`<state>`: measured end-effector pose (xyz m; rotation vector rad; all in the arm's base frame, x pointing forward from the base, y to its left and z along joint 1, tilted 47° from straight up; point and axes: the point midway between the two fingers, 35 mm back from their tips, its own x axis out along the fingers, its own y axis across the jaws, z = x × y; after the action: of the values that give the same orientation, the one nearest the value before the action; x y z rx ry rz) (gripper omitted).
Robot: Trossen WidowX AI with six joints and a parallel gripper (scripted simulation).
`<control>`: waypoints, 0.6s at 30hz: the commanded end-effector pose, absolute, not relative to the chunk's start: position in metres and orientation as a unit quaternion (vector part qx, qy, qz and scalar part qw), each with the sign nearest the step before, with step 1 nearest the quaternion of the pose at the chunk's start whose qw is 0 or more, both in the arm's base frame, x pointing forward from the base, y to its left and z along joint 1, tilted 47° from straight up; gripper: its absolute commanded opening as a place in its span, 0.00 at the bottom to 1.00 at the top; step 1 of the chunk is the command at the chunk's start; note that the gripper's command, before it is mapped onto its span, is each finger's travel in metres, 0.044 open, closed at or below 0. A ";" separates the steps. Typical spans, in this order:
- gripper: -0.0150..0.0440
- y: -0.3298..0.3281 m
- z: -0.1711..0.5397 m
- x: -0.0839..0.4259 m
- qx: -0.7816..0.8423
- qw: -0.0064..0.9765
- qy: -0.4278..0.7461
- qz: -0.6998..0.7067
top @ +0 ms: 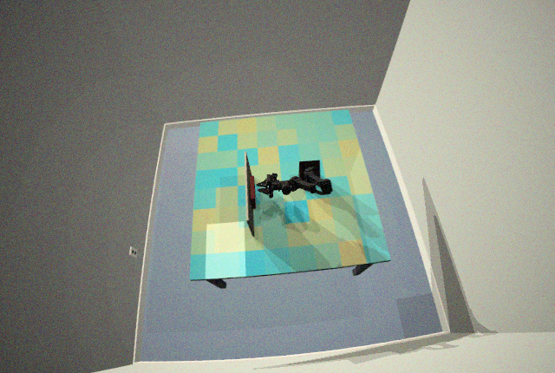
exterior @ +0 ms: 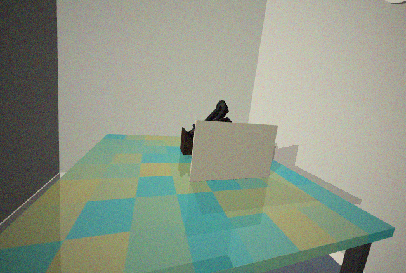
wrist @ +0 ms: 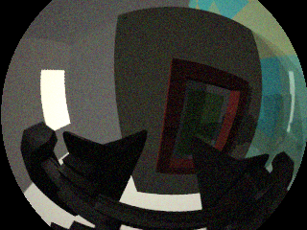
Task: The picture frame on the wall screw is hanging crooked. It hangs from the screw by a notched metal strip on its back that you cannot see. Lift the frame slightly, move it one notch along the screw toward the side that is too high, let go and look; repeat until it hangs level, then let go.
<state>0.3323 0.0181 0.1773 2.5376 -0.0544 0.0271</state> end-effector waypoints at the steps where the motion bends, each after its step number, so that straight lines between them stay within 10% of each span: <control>1: 0.69 0.019 0.177 0.339 0.955 0.296 -0.018 0.011; 18: 0.69 0.018 0.177 0.364 0.955 0.296 -0.018 0.011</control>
<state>0.3603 0.0171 0.1779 2.5374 -0.0551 0.0282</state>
